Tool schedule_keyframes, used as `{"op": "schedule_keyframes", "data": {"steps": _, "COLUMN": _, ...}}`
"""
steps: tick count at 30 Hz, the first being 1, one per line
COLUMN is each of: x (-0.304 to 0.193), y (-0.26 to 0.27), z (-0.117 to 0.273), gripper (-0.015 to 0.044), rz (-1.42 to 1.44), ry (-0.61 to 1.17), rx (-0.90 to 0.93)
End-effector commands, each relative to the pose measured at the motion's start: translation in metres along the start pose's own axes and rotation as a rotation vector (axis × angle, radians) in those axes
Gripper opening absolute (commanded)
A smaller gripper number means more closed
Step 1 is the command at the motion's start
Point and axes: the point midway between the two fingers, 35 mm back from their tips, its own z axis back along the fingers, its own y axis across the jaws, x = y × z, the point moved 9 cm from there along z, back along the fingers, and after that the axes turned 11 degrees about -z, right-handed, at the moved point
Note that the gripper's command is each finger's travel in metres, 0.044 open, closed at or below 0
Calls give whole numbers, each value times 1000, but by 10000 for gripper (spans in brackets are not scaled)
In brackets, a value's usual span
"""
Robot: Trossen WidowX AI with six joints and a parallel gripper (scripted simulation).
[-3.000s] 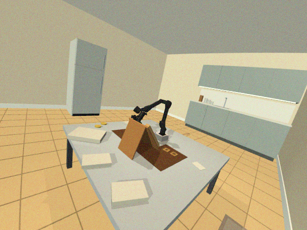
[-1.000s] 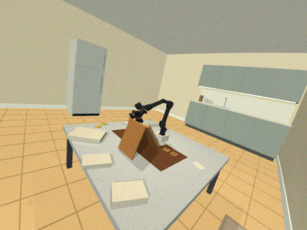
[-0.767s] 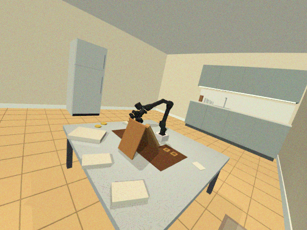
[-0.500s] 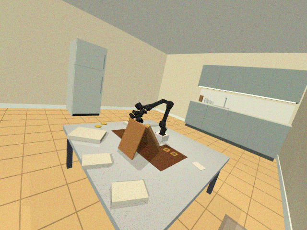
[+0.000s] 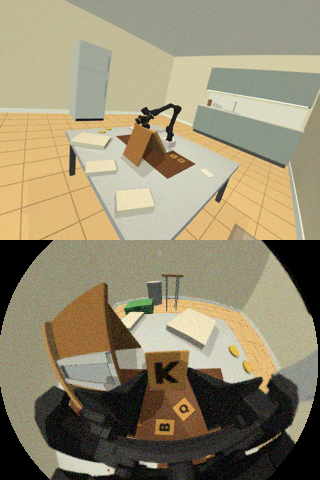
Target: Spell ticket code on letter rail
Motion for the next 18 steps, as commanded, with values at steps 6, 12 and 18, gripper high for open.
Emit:
{"op": "schedule_keyframes", "data": {"steps": 6, "x": -3, "y": 6, "z": 1, "gripper": 0, "rz": -3, "ry": 1, "rx": 0}}
{"op": "schedule_keyframes", "data": {"steps": 12, "x": -3, "y": 9, "z": 1, "gripper": 0, "rz": -3, "ry": 1, "rx": 0}}
{"op": "schedule_keyframes", "data": {"steps": 18, "x": -3, "y": 12, "z": 1, "gripper": 0, "rz": -3, "ry": 1, "rx": 0}}
